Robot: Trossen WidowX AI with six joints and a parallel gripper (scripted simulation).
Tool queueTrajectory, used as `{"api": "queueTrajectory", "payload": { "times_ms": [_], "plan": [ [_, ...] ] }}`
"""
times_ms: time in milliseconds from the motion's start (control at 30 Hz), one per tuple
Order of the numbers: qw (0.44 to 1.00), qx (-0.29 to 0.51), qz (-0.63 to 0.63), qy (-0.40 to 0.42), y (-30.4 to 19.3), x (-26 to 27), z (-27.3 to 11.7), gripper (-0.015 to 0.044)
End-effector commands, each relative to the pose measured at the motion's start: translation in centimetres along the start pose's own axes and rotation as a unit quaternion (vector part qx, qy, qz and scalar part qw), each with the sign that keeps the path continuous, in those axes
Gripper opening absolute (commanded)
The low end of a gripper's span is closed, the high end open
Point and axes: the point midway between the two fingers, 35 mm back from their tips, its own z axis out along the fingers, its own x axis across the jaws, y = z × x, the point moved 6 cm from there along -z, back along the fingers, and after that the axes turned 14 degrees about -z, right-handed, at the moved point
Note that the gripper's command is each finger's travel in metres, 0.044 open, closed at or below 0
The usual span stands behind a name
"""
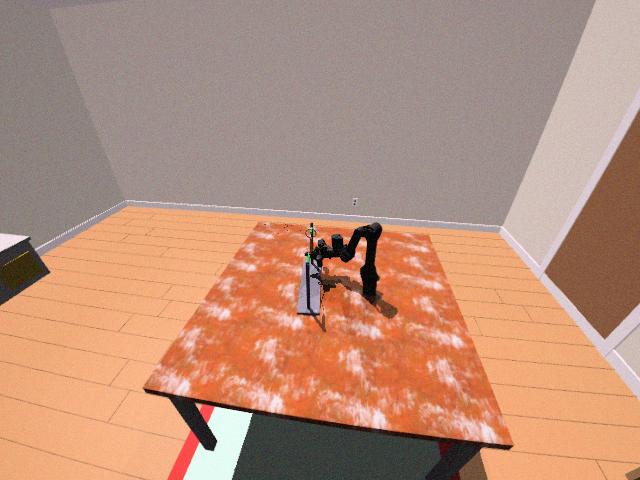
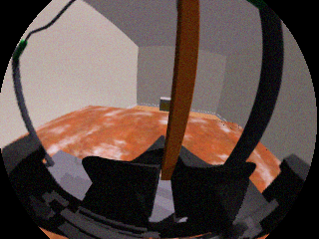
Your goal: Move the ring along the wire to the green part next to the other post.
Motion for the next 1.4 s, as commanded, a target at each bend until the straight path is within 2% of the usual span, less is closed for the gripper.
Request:
{"api": "queueTrajectory", "payload": {
  "times_ms": [0,767,1367],
  "plan": [
    [1.0,-0.003,-0.002,-0.003,0.4,0.3,-0.1,-0.015],
    [1.0,-0.002,0.014,-0.008,1.0,3.0,-0.1,-0.015],
    [0.996,0.028,0.085,-0.027,2.4,6.2,-0.6,-0.015]
  ]
}}
